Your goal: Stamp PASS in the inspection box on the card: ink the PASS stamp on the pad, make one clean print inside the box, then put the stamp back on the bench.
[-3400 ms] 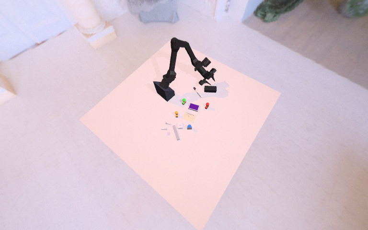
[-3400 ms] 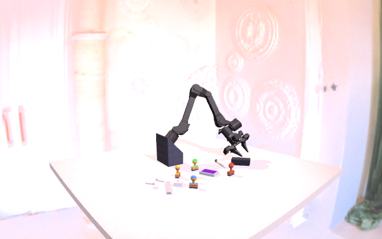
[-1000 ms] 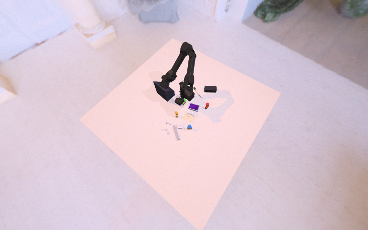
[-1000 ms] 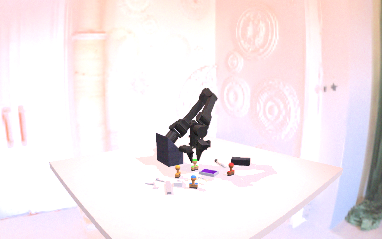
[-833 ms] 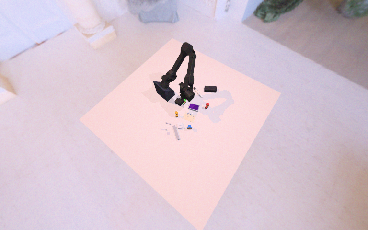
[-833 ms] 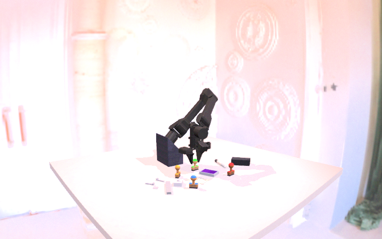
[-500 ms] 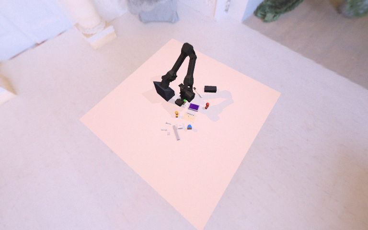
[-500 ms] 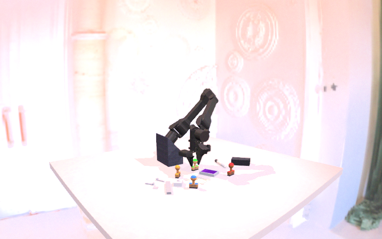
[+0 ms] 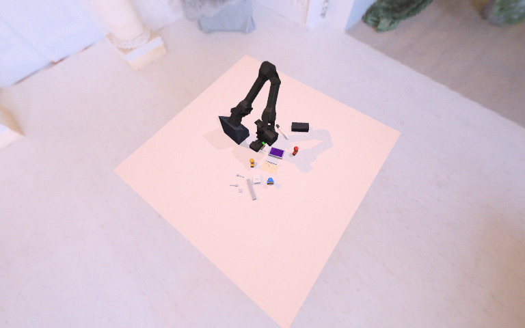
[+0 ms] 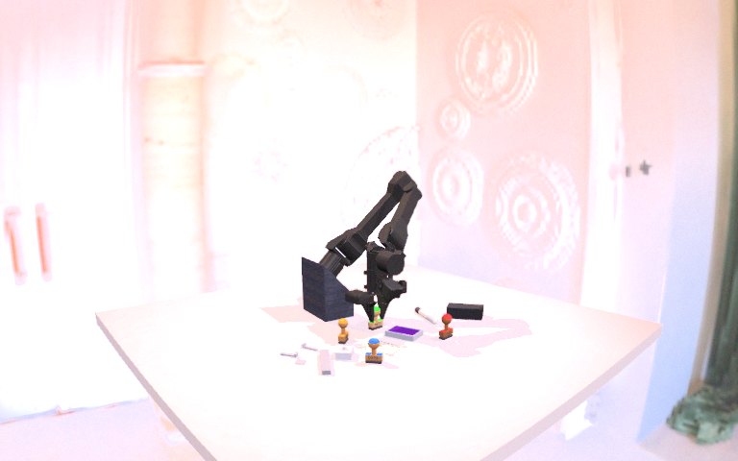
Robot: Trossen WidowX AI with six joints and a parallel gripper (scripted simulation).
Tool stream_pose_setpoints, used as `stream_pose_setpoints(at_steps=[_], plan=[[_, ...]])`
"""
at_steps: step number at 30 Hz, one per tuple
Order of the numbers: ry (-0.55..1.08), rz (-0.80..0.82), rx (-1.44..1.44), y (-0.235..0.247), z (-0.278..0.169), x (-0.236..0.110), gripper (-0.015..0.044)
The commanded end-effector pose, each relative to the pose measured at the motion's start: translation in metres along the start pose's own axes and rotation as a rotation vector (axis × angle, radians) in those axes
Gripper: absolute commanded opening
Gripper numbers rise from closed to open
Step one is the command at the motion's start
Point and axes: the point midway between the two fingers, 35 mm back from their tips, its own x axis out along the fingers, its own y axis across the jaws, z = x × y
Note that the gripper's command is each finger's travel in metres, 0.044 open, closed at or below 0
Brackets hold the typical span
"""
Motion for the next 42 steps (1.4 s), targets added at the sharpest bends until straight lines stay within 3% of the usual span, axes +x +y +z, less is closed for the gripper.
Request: stream_pose_setpoints(at_steps=[1, 10, 14, 42], plan=[[0.0, 0.0, -0.001, 0.0, 0.0, 0.0, 0.0144], [0.0, 0.0, -0.001, 0.0, 0.0, 0.0, 0.0084], [0.0, 0.0, -0.001, 0.0, 0.0, -0.001, 0.0], [0.0, -0.005, 0.0, -0.002, 0.002, -0.013, 0.0]])
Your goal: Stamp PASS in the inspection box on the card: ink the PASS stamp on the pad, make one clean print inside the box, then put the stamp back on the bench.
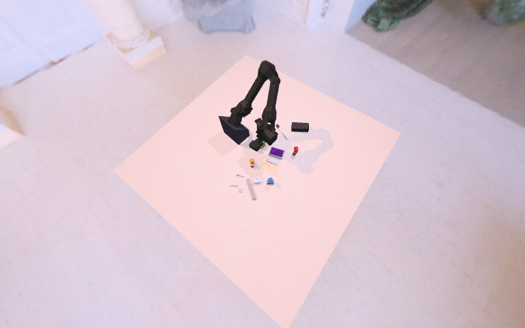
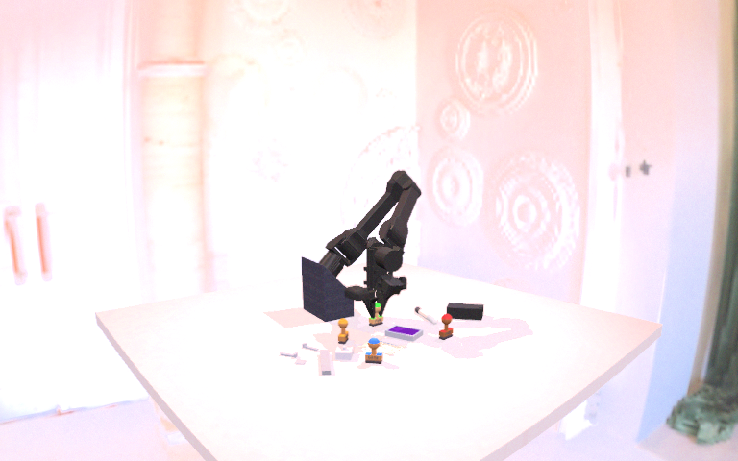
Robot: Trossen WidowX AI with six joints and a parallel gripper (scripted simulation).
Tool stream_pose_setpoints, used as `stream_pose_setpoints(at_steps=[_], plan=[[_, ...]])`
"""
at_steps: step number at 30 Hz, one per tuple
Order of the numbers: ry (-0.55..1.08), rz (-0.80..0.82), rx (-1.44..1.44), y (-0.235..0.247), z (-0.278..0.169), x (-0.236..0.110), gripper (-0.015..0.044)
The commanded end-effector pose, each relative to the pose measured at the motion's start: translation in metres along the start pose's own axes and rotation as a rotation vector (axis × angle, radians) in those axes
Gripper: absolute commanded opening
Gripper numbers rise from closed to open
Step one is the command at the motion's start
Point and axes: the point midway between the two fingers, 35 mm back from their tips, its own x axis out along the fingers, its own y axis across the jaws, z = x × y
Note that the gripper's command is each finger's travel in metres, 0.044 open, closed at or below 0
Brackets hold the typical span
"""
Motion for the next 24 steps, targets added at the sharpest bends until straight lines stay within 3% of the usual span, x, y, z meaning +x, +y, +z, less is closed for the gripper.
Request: stream_pose_setpoints(at_steps=[1, 24], plan=[[-0.002, -0.004, -0.005, -0.001, 0.002, -0.002, 0.0], [-0.002, -0.006, -0.005, -0.001, 0.002, -0.013, 0.0]])
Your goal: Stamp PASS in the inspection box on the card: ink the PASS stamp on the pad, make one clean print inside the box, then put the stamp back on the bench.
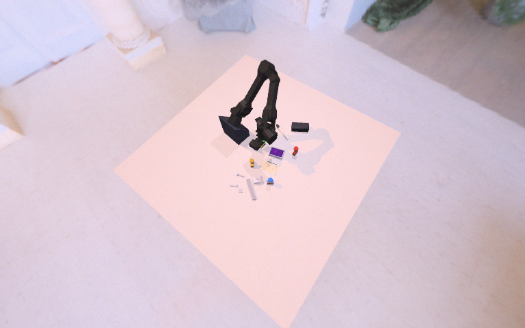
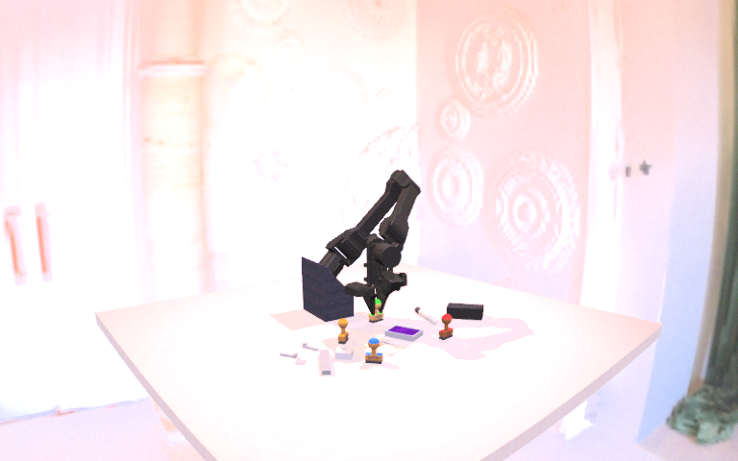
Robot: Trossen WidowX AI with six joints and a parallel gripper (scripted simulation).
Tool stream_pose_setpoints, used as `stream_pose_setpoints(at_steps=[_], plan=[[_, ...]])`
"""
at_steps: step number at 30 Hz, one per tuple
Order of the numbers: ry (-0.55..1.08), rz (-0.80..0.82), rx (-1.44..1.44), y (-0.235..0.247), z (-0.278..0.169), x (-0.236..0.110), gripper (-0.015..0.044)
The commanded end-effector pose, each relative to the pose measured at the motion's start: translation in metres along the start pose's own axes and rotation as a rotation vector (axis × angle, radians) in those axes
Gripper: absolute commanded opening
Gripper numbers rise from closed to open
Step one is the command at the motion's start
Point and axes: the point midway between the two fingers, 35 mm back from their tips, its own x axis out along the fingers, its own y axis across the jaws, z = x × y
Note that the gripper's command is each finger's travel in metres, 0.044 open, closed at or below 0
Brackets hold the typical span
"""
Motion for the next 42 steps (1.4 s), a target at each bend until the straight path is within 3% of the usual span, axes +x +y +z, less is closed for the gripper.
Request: stream_pose_setpoints(at_steps=[1, 42], plan=[[-0.002, -0.004, -0.005, -0.001, 0.001, -0.002, 0.0], [-0.001, -0.004, -0.005, 0.0, 0.001, -0.022, 0.0]])
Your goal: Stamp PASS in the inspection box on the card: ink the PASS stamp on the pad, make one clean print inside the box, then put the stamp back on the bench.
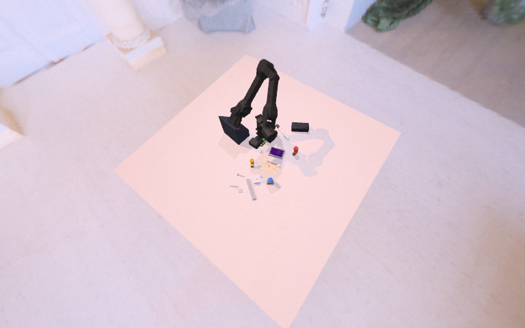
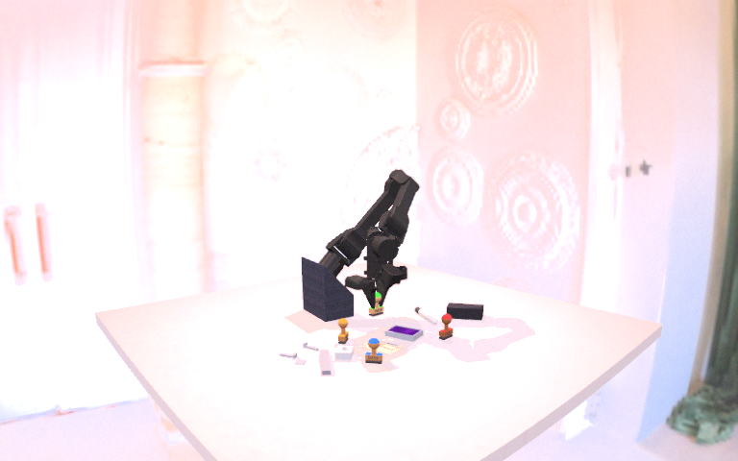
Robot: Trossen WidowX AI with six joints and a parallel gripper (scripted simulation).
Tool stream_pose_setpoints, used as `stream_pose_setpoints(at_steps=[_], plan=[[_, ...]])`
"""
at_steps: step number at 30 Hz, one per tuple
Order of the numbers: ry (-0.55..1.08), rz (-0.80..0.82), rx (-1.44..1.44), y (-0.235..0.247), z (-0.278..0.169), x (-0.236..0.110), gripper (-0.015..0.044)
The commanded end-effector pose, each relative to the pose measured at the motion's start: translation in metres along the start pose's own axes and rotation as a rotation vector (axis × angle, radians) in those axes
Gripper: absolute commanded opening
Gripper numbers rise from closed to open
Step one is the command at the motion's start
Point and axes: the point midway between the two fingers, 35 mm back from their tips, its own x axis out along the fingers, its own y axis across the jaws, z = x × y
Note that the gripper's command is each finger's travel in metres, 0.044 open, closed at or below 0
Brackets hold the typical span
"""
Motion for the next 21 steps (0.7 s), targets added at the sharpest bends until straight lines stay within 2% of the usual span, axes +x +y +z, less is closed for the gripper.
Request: stream_pose_setpoints(at_steps=[1, 21], plan=[[-0.002, -0.004, -0.005, -0.0004, 0.0011, -0.0026, 0.0], [-0.001, -0.002, -0.005, 0.0003, 0.0005, -0.0122, 0.0]])
